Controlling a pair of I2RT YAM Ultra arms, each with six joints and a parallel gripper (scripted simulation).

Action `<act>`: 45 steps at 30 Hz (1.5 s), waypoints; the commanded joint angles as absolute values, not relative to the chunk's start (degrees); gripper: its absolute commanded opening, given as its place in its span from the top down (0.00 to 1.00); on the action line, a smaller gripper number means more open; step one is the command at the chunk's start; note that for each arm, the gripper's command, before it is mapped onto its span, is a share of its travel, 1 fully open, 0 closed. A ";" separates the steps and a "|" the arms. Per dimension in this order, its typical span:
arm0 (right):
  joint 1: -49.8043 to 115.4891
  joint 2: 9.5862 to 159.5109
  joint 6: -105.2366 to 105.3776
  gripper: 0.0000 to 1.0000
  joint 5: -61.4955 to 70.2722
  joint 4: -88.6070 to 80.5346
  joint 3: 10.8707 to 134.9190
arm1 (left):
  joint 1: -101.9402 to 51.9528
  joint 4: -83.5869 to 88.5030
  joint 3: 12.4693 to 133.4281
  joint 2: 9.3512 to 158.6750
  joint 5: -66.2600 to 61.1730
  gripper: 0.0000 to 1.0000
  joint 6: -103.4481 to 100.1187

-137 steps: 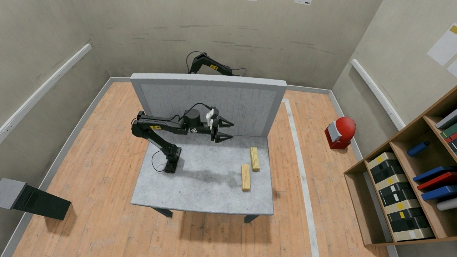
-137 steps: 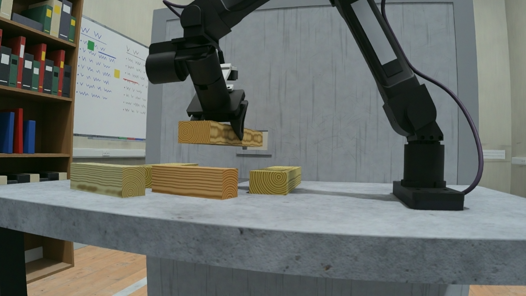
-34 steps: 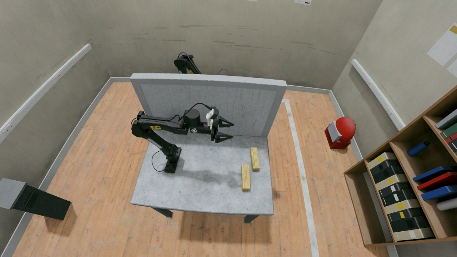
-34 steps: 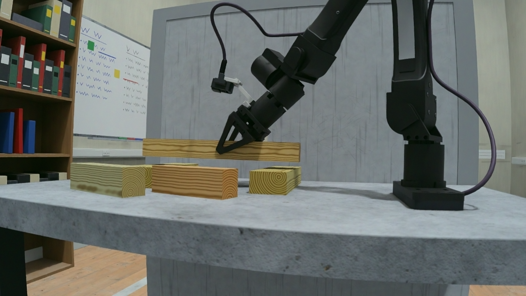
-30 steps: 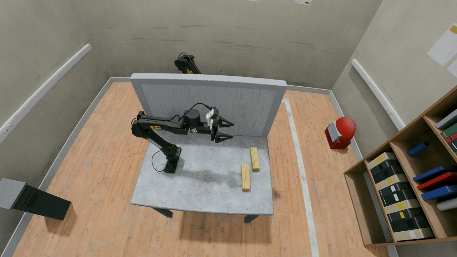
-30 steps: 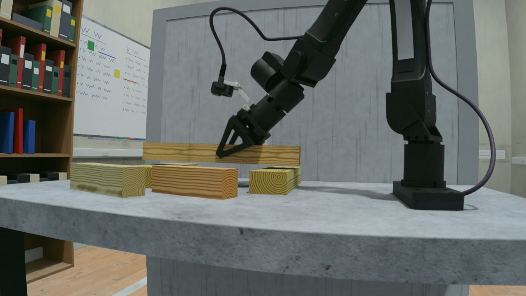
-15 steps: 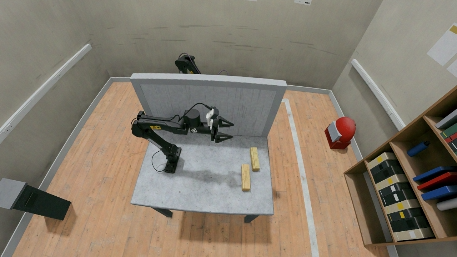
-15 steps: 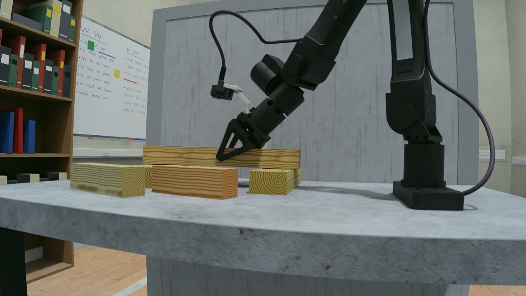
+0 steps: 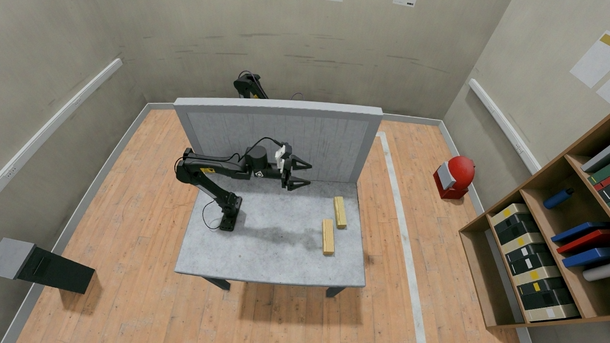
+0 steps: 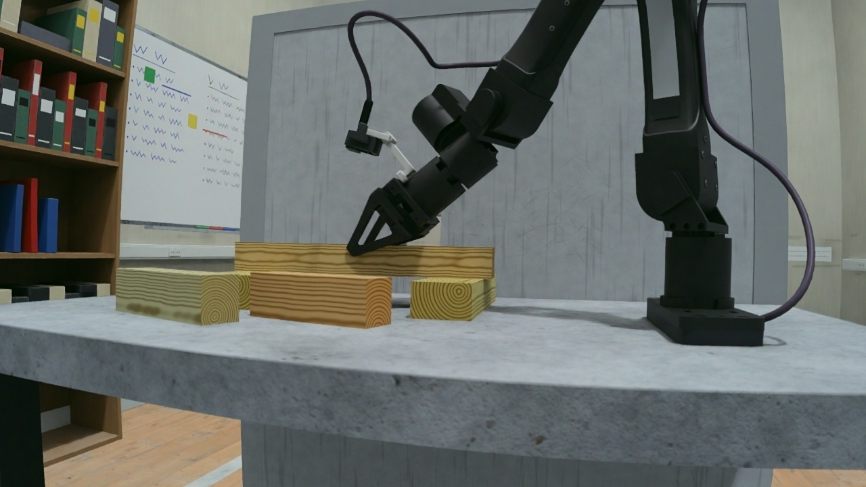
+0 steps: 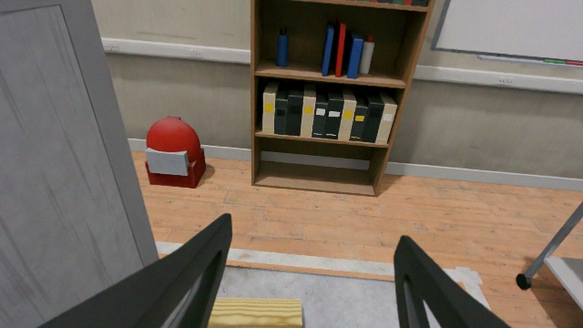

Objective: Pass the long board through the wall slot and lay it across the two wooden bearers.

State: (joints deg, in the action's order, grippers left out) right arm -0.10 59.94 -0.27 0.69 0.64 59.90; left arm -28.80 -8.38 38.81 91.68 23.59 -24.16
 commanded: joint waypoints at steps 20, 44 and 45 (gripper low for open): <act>0.11 59.52 -0.33 0.25 1.37 0.97 60.87 | -32.20 -0.48 37.49 83.16 26.84 0.25 -26.84; 0.13 59.57 -0.29 0.25 1.18 0.75 60.87 | -33.13 4.03 39.29 73.88 27.95 0.25 -27.34; 0.15 59.59 -0.24 0.25 0.98 0.58 60.90 | -32.91 3.89 39.15 74.03 26.73 0.25 -26.55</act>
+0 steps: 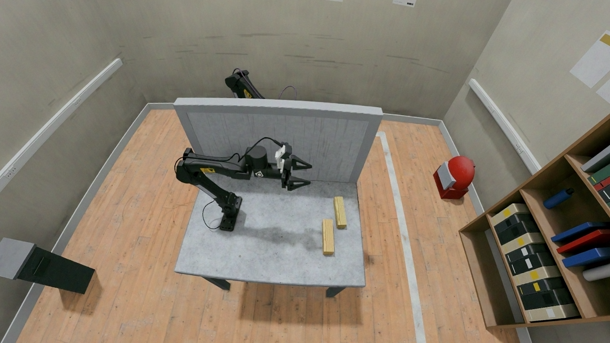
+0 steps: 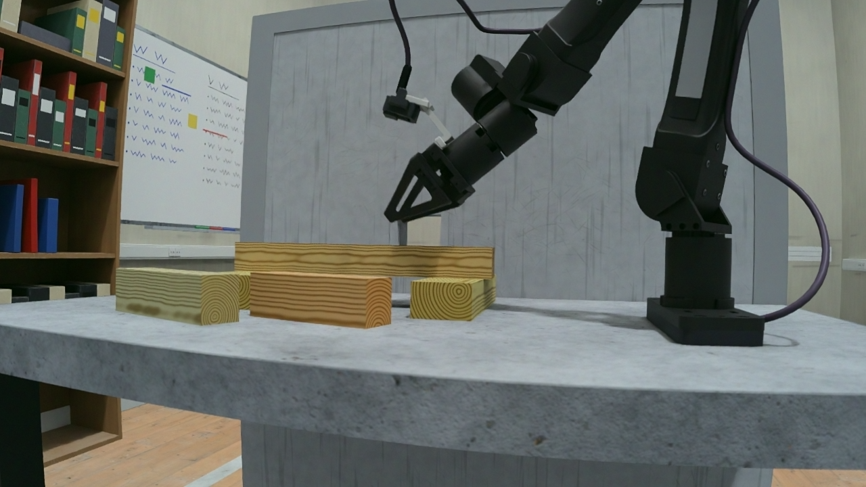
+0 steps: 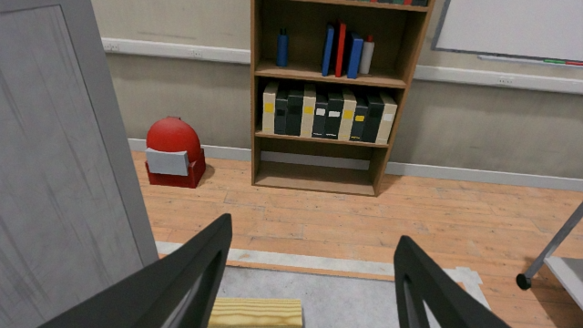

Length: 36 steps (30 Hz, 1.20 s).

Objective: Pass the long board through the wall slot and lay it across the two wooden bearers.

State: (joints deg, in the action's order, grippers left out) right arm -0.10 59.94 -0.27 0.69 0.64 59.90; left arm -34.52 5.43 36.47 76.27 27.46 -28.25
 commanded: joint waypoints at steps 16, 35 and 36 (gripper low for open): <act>0.33 60.38 0.29 0.25 -0.49 -0.74 62.27 | -16.19 1.70 50.27 65.92 11.47 0.25 -9.80; 0.22 59.18 0.33 0.25 -0.72 -0.94 62.17 | 0.73 2.41 60.55 61.98 -2.35 0.25 0.68; 0.17 59.61 0.29 0.25 -0.57 -0.93 62.31 | 0.63 0.33 62.47 58.47 -1.48 0.25 -0.65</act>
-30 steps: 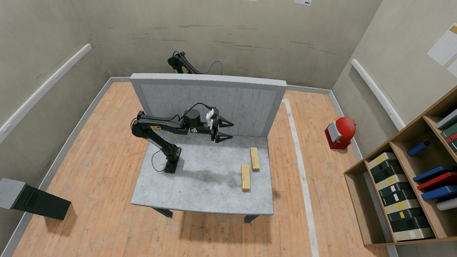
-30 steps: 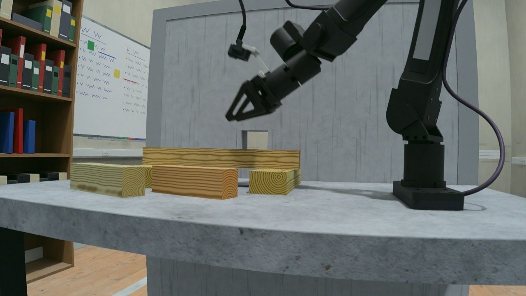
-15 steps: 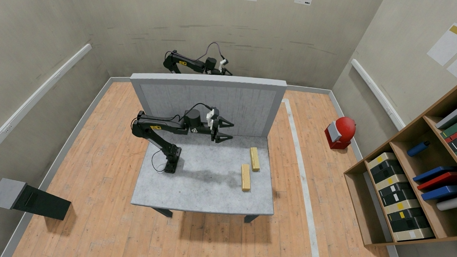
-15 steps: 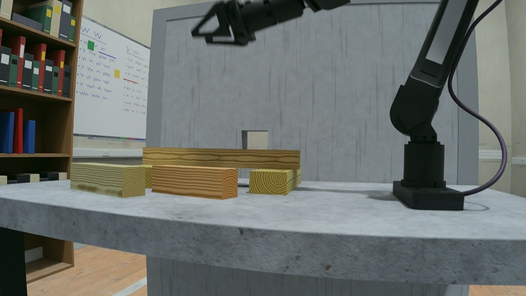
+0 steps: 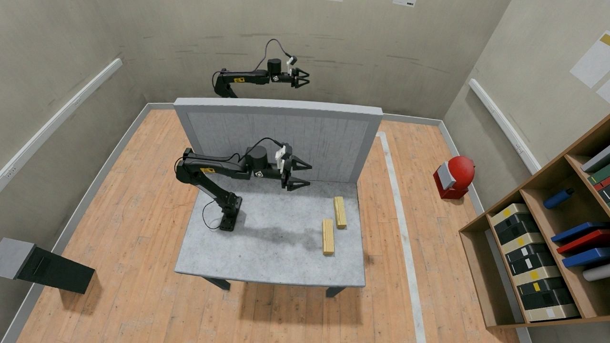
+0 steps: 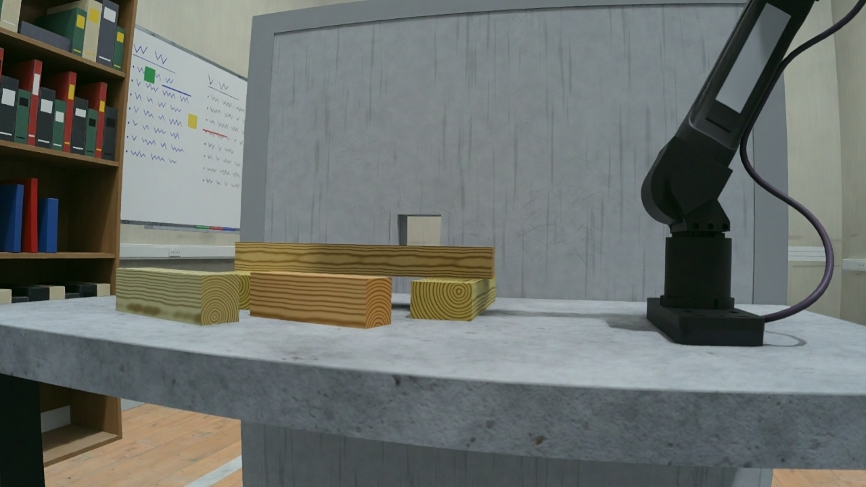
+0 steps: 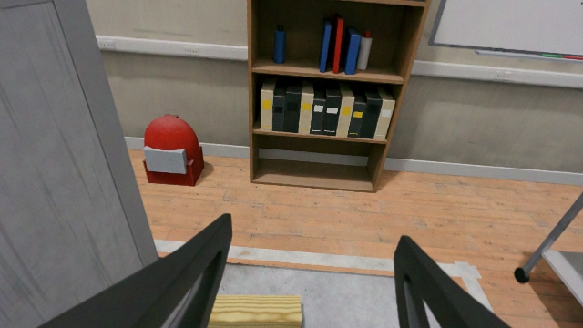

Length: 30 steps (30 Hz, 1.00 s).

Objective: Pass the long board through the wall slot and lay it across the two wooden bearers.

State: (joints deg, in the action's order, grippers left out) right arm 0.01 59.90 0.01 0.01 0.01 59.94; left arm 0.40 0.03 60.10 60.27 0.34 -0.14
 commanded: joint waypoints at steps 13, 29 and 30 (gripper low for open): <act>0.03 60.04 0.28 0.25 -0.67 -0.93 62.35 | -0.38 0.38 60.12 58.47 0.10 0.25 0.63; -0.18 59.63 0.27 0.25 -0.76 -0.89 61.51 | 0.19 0.14 59.30 59.21 0.59 0.25 0.74; -0.20 59.60 0.27 0.25 -0.76 -0.89 61.39 | 0.22 0.07 59.12 59.20 0.60 0.25 0.73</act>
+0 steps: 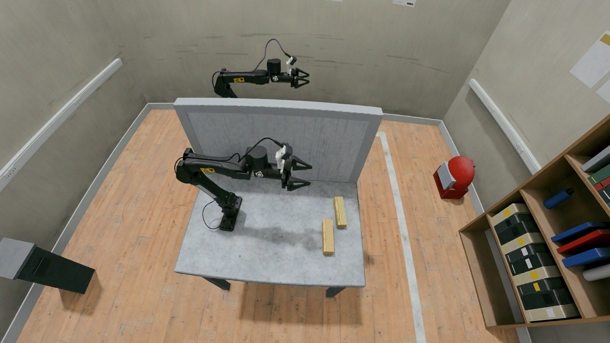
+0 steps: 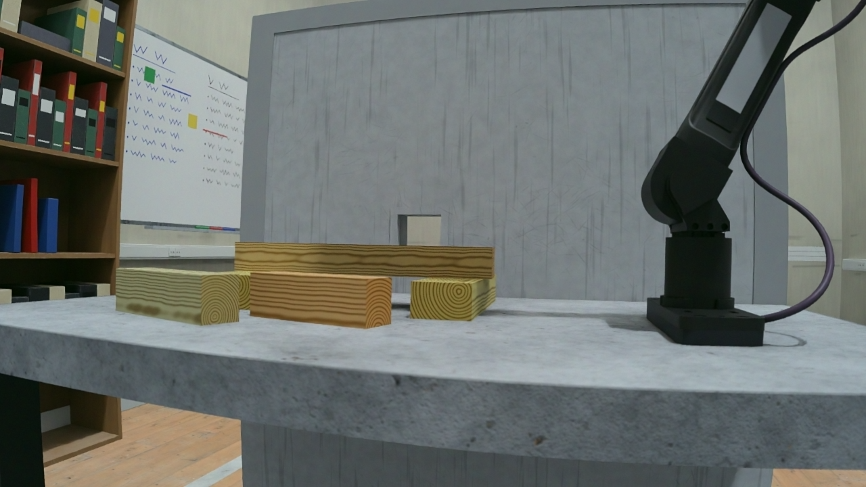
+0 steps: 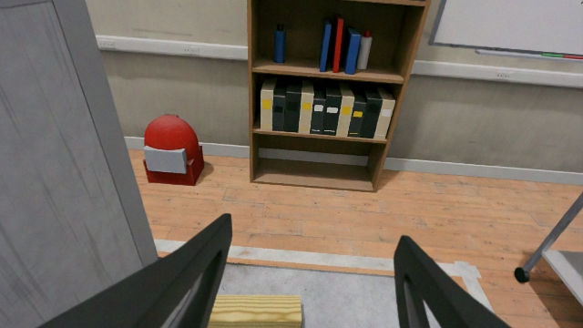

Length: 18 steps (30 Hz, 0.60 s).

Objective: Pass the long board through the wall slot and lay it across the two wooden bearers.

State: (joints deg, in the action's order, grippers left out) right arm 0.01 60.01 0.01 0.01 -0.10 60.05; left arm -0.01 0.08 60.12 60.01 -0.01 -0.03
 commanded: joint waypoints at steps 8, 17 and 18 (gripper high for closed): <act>-0.29 59.43 0.27 0.25 -0.75 -0.48 60.73 | 0.36 0.27 60.40 59.03 0.49 0.25 0.69; -0.42 59.17 0.26 0.25 -0.76 0.36 59.71 | 0.58 0.26 60.20 58.80 0.36 0.25 0.75; -0.43 59.14 0.26 0.25 -0.76 0.45 59.60 | 0.61 0.26 60.18 58.78 0.34 0.25 0.75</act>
State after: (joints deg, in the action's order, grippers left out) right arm 0.01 60.01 0.01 0.01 -0.10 60.05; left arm -0.01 0.01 60.01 60.01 0.01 -0.01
